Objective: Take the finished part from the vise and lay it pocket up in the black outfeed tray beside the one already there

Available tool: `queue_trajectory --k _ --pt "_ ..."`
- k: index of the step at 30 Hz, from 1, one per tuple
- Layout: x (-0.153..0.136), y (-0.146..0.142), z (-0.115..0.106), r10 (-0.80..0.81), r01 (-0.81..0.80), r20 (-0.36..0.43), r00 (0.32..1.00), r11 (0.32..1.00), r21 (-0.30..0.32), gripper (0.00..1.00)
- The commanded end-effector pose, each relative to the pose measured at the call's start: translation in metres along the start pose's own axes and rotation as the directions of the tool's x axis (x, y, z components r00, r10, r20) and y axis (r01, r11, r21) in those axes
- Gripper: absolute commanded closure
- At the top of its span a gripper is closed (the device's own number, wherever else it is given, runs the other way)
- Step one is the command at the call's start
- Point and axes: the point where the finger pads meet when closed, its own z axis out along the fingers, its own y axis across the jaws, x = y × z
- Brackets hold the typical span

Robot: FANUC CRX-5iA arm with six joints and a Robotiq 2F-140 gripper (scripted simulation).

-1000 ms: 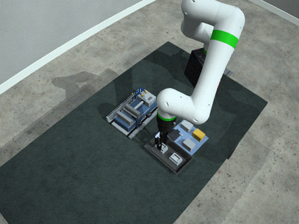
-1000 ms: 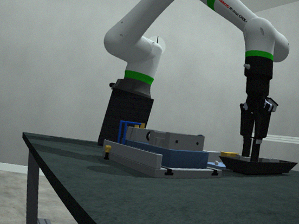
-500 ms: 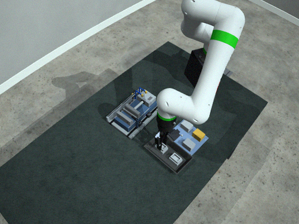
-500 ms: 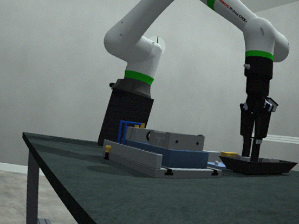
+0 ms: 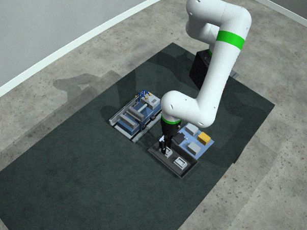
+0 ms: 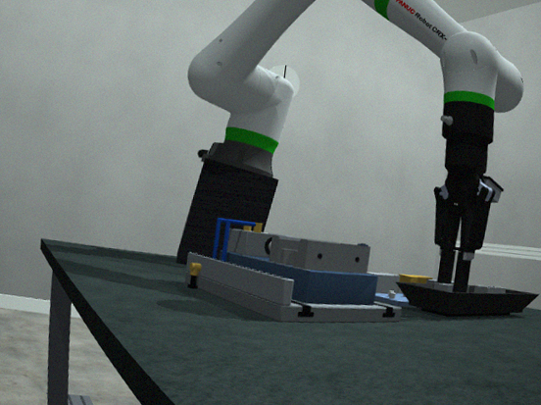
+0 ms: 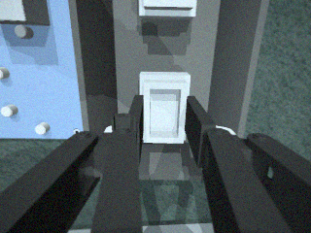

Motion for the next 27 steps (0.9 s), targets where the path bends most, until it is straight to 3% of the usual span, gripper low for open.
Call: queue_trajectory --k 1,3,4,27 --pt "0.0002 0.0011 -0.0012 0.000 0.000 0.000 1.000 1.000 -0.002 0.90" --pt "0.0002 0.0011 -0.0012 0.000 0.000 0.000 1.000 1.000 -0.002 0.90" --pt "0.0002 0.0011 -0.0012 0.000 0.000 0.000 1.000 1.000 -0.002 0.54" --pt "0.0002 0.0011 -0.0012 0.000 0.000 0.000 1.000 1.000 -0.002 0.54"
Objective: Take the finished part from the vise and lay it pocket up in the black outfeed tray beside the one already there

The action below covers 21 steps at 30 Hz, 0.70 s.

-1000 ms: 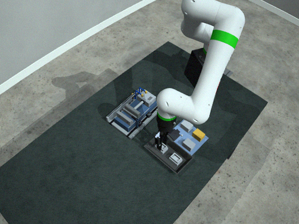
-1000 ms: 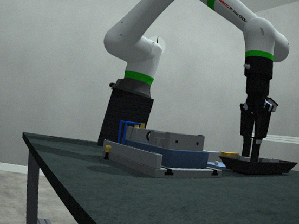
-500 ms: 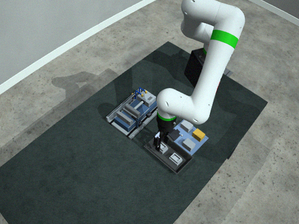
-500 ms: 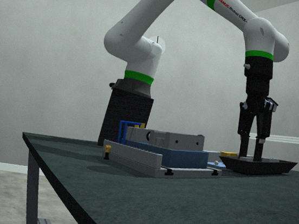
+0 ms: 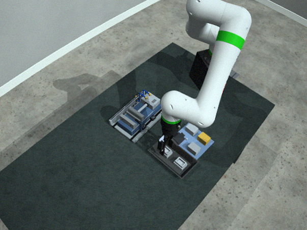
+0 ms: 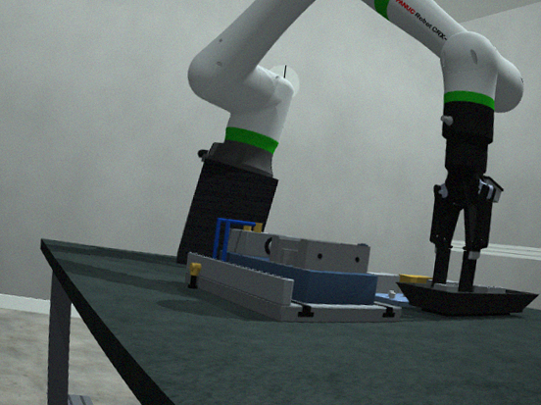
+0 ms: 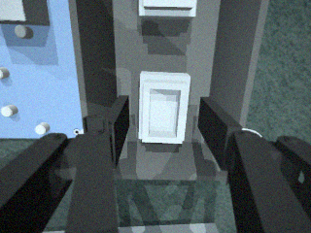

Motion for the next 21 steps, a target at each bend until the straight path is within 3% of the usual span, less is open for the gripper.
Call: queue_trajectory --k 1,21 --pt "0.0002 0.0010 -0.0012 0.000 0.000 0.000 1.000 1.000 -0.002 0.54" --pt "0.0002 0.0010 -0.0084 0.000 0.000 0.000 1.000 1.000 -0.002 0.54"
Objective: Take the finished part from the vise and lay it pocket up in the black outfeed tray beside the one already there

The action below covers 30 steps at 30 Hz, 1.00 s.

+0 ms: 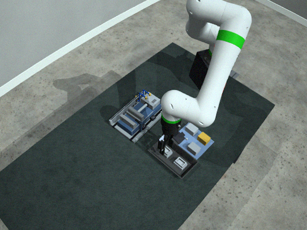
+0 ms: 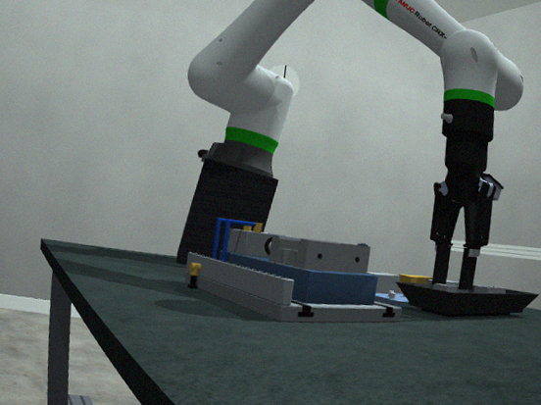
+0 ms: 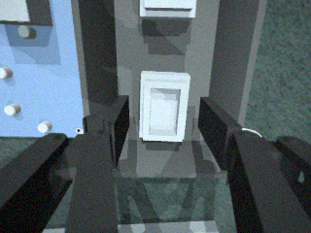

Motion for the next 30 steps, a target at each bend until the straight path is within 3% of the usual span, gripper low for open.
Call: queue_trajectory --k 1,13,15,24,30 --pt "0.000 0.001 -0.007 0.000 0.000 -0.001 1.000 1.000 -0.003 0.54" --pt "0.000 0.001 -0.061 0.000 0.000 -0.001 1.000 1.000 -0.003 0.54" --pt "0.000 0.001 -0.061 0.000 0.000 -0.001 1.000 1.000 -0.003 0.54" --pt "0.000 0.001 -0.113 0.000 0.000 -0.001 1.000 1.000 -0.003 0.54" --pt "0.000 0.001 -0.134 0.000 0.000 -0.001 1.000 1.000 -0.003 0.54"
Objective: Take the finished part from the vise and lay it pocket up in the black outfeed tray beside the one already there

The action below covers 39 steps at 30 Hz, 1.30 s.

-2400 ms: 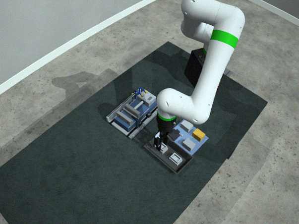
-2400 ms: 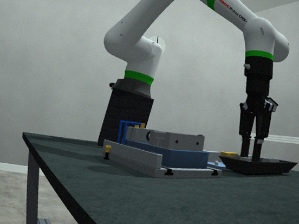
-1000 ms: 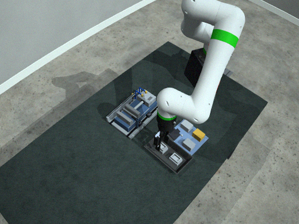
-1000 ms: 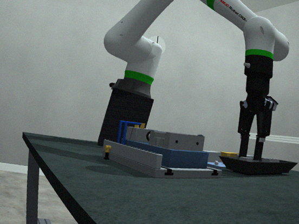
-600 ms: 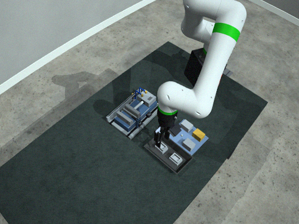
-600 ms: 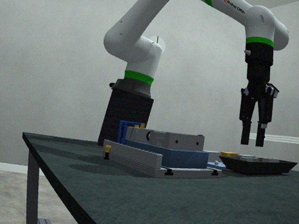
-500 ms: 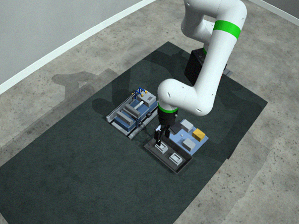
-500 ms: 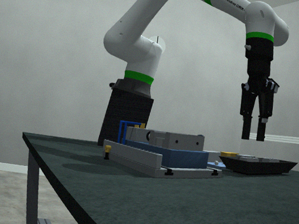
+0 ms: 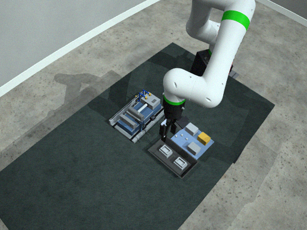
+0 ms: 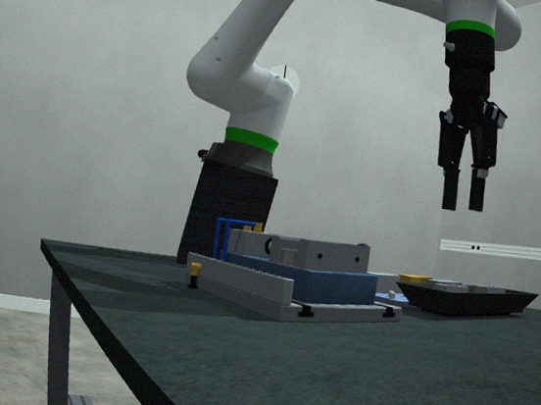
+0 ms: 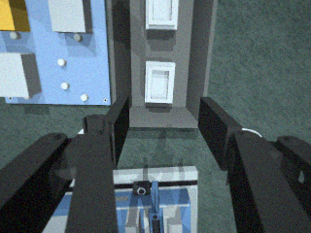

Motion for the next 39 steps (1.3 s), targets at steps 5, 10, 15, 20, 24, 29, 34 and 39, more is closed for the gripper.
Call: queue_trajectory --k 5,10,15,20,24,29,34,39 --pt "0.0001 0.0008 -0.0128 0.000 0.000 0.000 1.000 1.000 -0.002 0.54" --pt "0.0001 0.0008 -0.0146 0.000 0.000 0.000 1.000 1.000 -0.002 0.54" --pt "0.0001 0.0008 -0.0146 0.000 0.000 0.000 1.000 1.000 -0.002 0.90" --pt "0.0001 0.0008 -0.0146 0.000 0.000 0.000 1.000 1.000 -0.002 0.90" --pt "0.0001 0.0008 -0.0146 0.000 0.000 0.000 1.000 1.000 -0.002 0.90" --pt "0.0001 0.0008 -0.0146 0.000 0.000 0.000 1.000 1.000 -0.002 0.90" --pt "0.0001 0.0008 -0.0146 0.000 0.000 0.000 1.000 1.000 -0.002 0.90" --pt "0.0001 0.0008 -0.0146 0.000 0.000 0.000 1.000 1.000 -0.002 0.90"
